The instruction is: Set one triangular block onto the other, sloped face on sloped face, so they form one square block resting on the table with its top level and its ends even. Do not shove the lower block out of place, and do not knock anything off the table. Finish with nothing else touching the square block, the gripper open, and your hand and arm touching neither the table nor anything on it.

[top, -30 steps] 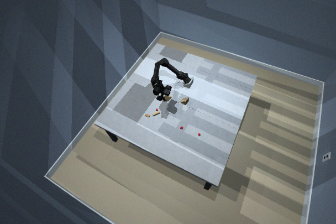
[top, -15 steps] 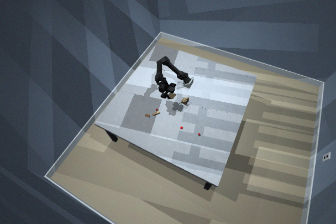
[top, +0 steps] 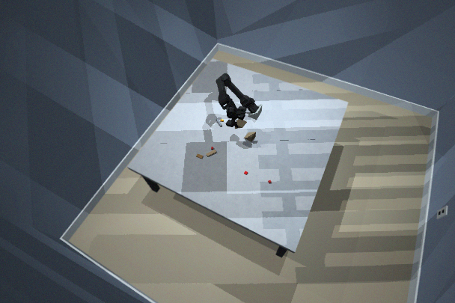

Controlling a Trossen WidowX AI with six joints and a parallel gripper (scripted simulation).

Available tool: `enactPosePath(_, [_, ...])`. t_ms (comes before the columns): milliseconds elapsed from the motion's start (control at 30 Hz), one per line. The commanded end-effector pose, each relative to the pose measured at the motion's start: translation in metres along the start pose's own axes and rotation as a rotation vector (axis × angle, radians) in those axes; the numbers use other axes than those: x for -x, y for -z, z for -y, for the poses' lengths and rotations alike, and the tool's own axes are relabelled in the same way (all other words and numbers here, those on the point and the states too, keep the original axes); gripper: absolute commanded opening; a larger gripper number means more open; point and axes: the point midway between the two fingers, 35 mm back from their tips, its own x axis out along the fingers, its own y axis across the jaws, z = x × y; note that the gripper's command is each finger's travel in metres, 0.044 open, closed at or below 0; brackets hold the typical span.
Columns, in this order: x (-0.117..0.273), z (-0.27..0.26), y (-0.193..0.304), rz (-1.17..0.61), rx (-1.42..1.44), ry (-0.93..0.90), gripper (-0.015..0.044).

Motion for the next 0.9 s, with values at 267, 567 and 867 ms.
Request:
enactPosePath(267, [0.002, -0.032, -0.013, 0.004, -0.008, 0.005, 0.0000])
enactPosePath(567, [-0.040, -0.029, -0.015, 0.007, -0.011, 0.007, 0.0000])
enactPosePath(867, [-0.075, -0.031, -0.012, 0.003, -0.009, 0.007, 0.0000])
